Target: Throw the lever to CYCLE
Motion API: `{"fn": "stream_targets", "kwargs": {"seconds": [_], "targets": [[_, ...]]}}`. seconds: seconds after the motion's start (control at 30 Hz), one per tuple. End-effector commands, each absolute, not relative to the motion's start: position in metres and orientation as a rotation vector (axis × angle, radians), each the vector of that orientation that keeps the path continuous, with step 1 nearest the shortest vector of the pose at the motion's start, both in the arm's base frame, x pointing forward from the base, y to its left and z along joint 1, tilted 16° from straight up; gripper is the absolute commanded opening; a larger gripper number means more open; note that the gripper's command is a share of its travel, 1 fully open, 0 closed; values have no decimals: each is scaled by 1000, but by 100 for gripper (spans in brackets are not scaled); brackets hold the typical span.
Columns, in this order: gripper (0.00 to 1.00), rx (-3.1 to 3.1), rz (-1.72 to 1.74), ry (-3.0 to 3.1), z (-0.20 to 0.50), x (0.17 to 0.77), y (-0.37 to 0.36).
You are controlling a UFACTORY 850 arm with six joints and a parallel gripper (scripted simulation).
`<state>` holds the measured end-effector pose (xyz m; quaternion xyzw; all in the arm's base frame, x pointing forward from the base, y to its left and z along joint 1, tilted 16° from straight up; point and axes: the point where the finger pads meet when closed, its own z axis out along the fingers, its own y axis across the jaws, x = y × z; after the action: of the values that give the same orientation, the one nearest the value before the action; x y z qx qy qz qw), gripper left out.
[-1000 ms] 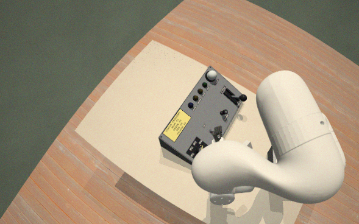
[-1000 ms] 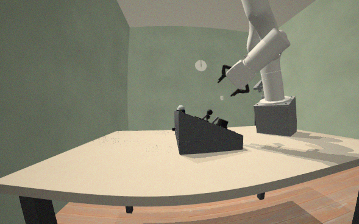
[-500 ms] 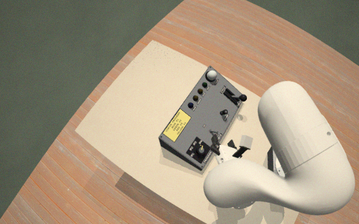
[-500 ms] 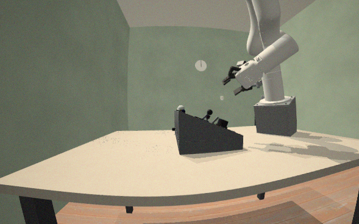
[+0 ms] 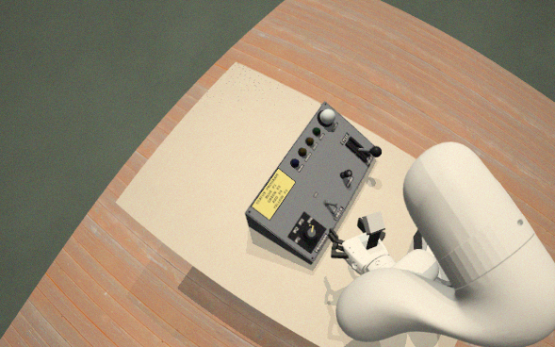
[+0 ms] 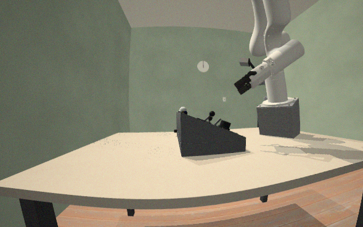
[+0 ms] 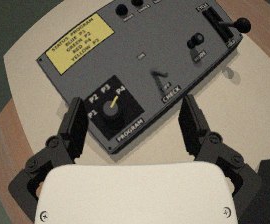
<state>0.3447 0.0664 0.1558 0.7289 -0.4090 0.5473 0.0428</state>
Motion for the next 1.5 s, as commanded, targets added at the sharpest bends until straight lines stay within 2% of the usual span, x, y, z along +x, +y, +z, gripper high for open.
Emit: {"fn": "stream_targets", "kwargs": {"seconds": [0.0,1.47], "targets": [[100,2358,1633,-982,154,339,75],[100,2381,1627,-917,153,337,77]]}}
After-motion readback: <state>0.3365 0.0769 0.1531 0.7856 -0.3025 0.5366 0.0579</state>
